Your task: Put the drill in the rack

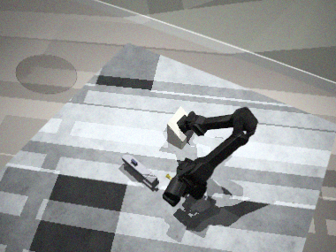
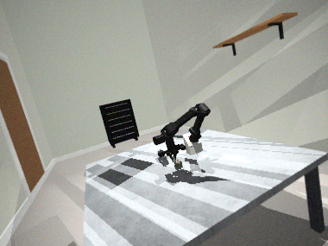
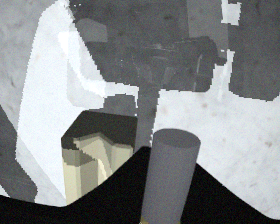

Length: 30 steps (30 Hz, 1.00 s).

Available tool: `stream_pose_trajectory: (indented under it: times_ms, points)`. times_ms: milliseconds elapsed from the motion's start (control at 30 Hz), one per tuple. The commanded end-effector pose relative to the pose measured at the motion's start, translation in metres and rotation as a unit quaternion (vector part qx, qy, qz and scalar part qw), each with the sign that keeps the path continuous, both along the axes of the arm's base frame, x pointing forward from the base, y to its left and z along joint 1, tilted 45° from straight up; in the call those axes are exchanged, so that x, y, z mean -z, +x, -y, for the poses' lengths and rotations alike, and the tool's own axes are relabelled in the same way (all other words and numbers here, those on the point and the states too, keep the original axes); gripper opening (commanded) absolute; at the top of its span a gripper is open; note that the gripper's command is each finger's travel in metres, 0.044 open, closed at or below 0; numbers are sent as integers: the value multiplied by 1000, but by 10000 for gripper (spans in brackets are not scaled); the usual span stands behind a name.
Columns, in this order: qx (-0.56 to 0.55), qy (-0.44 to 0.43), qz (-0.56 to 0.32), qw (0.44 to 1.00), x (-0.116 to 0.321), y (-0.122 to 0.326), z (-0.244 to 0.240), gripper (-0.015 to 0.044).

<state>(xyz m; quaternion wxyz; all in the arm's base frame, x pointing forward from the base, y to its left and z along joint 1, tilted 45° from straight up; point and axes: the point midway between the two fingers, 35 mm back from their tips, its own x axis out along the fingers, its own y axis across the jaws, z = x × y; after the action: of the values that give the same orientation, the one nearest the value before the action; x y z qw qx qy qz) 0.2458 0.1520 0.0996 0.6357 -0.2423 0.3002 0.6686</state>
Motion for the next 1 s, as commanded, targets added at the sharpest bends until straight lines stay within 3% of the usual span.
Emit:
stream_pose_trajectory:
  times_ms: [0, 967]
  points:
    - [2, 0, 0, 1000, -2, -7, -1, 0]
    - [2, 1, 0, 1000, 6, -35, -22, 0]
